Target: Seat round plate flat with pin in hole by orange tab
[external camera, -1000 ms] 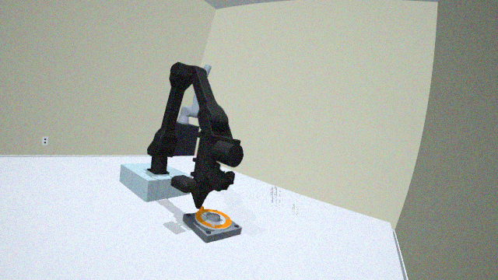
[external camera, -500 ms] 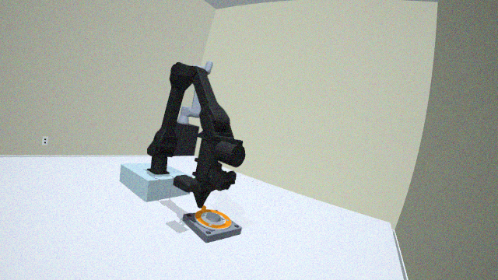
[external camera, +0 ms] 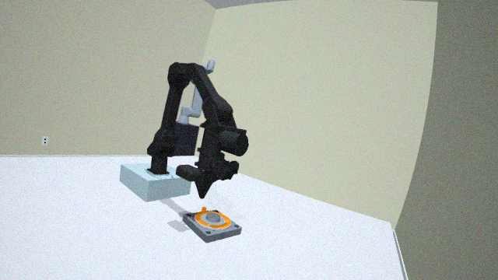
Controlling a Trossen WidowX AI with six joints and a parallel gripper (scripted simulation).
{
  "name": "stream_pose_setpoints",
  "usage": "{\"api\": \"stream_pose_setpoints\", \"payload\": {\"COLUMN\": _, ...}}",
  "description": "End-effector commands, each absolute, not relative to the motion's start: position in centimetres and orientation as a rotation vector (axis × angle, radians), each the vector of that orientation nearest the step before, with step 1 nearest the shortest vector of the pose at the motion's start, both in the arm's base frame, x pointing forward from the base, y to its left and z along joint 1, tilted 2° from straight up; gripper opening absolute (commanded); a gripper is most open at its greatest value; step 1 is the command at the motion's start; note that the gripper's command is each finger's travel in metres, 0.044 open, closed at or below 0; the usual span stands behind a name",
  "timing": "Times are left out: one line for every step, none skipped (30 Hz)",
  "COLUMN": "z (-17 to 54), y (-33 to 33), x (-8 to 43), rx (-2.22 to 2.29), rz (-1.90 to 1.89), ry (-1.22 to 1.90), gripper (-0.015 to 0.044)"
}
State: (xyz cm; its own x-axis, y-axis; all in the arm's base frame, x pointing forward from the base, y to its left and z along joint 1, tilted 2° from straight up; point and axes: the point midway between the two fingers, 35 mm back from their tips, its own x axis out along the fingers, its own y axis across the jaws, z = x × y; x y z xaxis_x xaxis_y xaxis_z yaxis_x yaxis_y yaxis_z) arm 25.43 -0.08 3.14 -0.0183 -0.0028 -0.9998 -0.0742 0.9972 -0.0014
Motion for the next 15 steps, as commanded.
{"api": "stream_pose_setpoints", "payload": {"z": 4.86, "y": -0.08, "x": 25.44, "rx": -0.055, "rz": 0.057, "ry": 1.584, "gripper": 0.0}}
{"api": "stream_pose_setpoints", "payload": {"z": 4.97, "y": -0.09, "x": 25.45, "rx": -0.055, "rz": 0.057, "ry": 1.584, "gripper": 0.0}}
{"api": "stream_pose_setpoints", "payload": {"z": 4.08, "y": -0.1, "x": 25.54, "rx": -0.06, "rz": 0.056, "ry": 1.581, "gripper": 0.0}}
{"api": "stream_pose_setpoints", "payload": {"z": 4.08, "y": -0.1, "x": 25.54, "rx": -0.06, "rz": 0.056, "ry": 1.581, "gripper": 0.0}}
{"api": "stream_pose_setpoints", "payload": {"z": 4.08, "y": -0.1, "x": 25.54, "rx": -0.06, "rz": 0.056, "ry": 1.581, "gripper": 0.0}}
{"api": "stream_pose_setpoints", "payload": {"z": 4.08, "y": -0.1, "x": 25.54, "rx": -0.06, "rz": 0.056, "ry": 1.581, "gripper": 0.0}}
{"api": "stream_pose_setpoints", "payload": {"z": 4.08, "y": -0.1, "x": 25.54, "rx": -0.06, "rz": 0.056, "ry": 1.581, "gripper": 0.0}}
{"api": "stream_pose_setpoints", "payload": {"z": 4.08, "y": -0.1, "x": 25.54, "rx": -0.06, "rz": 0.056, "ry": 1.581, "gripper": 0.0}}
{"api": "stream_pose_setpoints", "payload": {"z": 4.08, "y": -0.1, "x": 25.54, "rx": -0.06, "rz": 0.056, "ry": 1.581, "gripper": 0.0}}
{"api": "stream_pose_setpoints", "payload": {"z": 4.08, "y": -0.1, "x": 25.54, "rx": -0.06, "rz": 0.056, "ry": 1.581, "gripper": 0.0}}
{"api": "stream_pose_setpoints", "payload": {"z": 4.08, "y": -0.1, "x": 25.54, "rx": -0.06, "rz": 0.056, "ry": 1.581, "gripper": 0.0}}
{"api": "stream_pose_setpoints", "payload": {"z": 4.08, "y": -0.1, "x": 25.54, "rx": -0.06, "rz": 0.056, "ry": 1.581, "gripper": 0.0}}
{"api": "stream_pose_setpoints", "payload": {"z": 4.08, "y": -0.1, "x": 25.54, "rx": -0.06, "rz": 0.056, "ry": 1.581, "gripper": 0.0}}
{"api": "stream_pose_setpoints", "payload": {"z": 4.08, "y": -0.1, "x": 25.54, "rx": -0.06, "rz": 0.056, "ry": 1.581, "gripper": 0.0}}
{"api": "stream_pose_setpoints", "payload": {"z": 4.08, "y": -0.1, "x": 25.54, "rx": -0.06, "rz": 0.056, "ry": 1.581, "gripper": 0.0}}
